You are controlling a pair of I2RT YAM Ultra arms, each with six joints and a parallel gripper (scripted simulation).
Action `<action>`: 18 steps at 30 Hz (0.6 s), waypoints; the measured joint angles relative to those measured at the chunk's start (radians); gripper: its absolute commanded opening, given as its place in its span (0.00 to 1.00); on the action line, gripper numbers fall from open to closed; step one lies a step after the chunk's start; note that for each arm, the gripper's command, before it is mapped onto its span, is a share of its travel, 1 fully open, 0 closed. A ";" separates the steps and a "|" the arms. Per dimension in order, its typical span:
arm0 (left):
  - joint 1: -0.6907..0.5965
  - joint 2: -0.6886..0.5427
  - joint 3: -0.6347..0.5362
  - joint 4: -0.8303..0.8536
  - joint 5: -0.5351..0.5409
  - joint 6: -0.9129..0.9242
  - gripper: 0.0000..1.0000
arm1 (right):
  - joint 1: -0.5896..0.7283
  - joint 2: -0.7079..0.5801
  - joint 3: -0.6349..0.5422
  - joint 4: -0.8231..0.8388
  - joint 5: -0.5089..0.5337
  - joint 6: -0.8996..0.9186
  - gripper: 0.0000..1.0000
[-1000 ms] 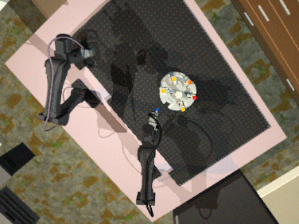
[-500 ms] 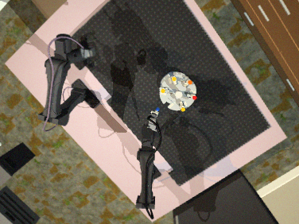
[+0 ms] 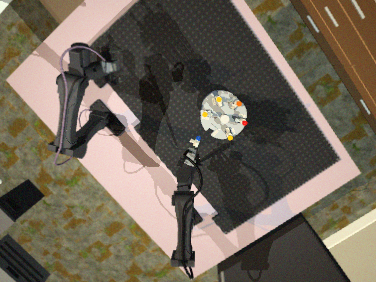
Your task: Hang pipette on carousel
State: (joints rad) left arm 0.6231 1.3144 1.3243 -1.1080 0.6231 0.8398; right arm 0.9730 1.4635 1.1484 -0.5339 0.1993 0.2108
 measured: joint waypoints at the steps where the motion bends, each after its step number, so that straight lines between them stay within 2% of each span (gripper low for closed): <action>1: 0.000 0.000 0.000 0.000 0.000 0.000 1.00 | 0.000 -0.002 -0.005 0.012 0.002 -0.001 0.12; 10: 0.000 0.000 0.000 0.000 0.000 0.000 1.00 | 0.018 -0.087 -0.206 0.246 0.047 -0.030 0.12; 18: 0.000 0.000 0.000 0.000 0.000 0.000 1.00 | 0.018 -0.095 -0.211 0.357 0.062 -0.047 0.12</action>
State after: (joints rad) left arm 0.6231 1.3144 1.3243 -1.1080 0.6231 0.8398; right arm 0.9905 1.3685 0.9379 -0.1768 0.2615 0.1638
